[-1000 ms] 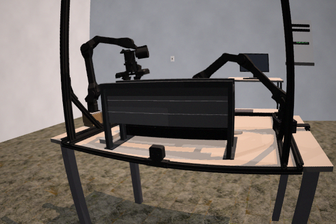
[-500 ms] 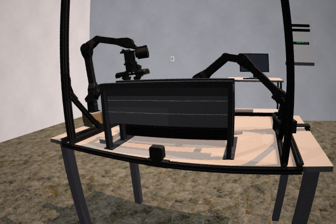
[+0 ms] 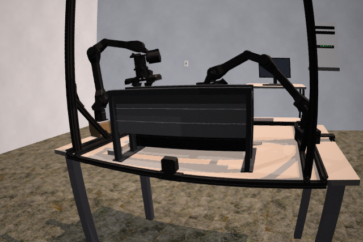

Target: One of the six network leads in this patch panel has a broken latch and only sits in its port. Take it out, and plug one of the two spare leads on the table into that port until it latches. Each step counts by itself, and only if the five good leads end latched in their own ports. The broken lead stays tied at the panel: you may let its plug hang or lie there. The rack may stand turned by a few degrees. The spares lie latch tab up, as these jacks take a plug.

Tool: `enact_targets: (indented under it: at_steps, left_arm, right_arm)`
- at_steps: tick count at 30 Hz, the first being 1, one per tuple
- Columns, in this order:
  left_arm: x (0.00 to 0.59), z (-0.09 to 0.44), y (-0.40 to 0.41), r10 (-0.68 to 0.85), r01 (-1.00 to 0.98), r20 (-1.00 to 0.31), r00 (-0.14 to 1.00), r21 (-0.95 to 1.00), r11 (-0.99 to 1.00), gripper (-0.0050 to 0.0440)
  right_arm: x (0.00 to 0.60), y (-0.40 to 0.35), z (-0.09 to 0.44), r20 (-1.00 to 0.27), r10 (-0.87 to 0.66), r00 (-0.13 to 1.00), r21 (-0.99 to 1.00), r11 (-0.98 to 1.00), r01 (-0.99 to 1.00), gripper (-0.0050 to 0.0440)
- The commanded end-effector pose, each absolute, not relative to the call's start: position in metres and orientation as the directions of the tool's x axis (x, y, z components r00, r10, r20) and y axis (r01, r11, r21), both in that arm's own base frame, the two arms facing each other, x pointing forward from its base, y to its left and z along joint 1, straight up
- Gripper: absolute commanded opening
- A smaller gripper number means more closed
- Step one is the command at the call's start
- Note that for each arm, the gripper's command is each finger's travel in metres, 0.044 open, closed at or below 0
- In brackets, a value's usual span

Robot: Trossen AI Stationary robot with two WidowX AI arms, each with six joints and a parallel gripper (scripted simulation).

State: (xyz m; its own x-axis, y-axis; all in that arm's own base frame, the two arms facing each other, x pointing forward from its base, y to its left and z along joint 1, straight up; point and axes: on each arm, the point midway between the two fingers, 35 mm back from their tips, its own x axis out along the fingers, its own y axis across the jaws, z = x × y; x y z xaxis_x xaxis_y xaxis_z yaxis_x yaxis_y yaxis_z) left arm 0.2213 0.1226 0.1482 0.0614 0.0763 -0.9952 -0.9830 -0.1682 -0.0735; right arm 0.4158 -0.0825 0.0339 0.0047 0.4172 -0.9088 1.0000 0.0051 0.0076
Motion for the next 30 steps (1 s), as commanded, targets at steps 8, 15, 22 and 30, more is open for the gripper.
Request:
enact_targets:
  at_steps: [8,15,22,30]
  left_arm:
    - [0.221,0.148,0.123,0.076,-0.983,-0.995,0.061,-0.074,-0.168,0.0176]
    - [0.221,0.148,0.123,0.076,-0.983,-0.995,0.061,-0.074,-0.168,0.0176]
    - [0.221,0.148,0.123,0.076,-0.983,-0.995,0.061,-0.074,-0.168,0.0176]
    - [0.221,0.148,0.123,0.076,-0.983,-0.995,0.061,-0.074,-0.168,0.0176]
  right_arm:
    - [0.416,-0.083,0.064,-0.909,0.417,0.005,0.008,0.005,1.0,0.0054]
    - [0.416,-0.083,0.064,-0.909,0.417,0.005,0.008,0.005,1.0,0.0054]
    - [0.384,-0.031,0.061,-0.908,0.419,0.021,0.003,-0.043,0.999,0.0054]
    - [0.384,-0.031,0.061,-0.908,0.419,0.021,0.003,-0.043,0.999,0.0054]
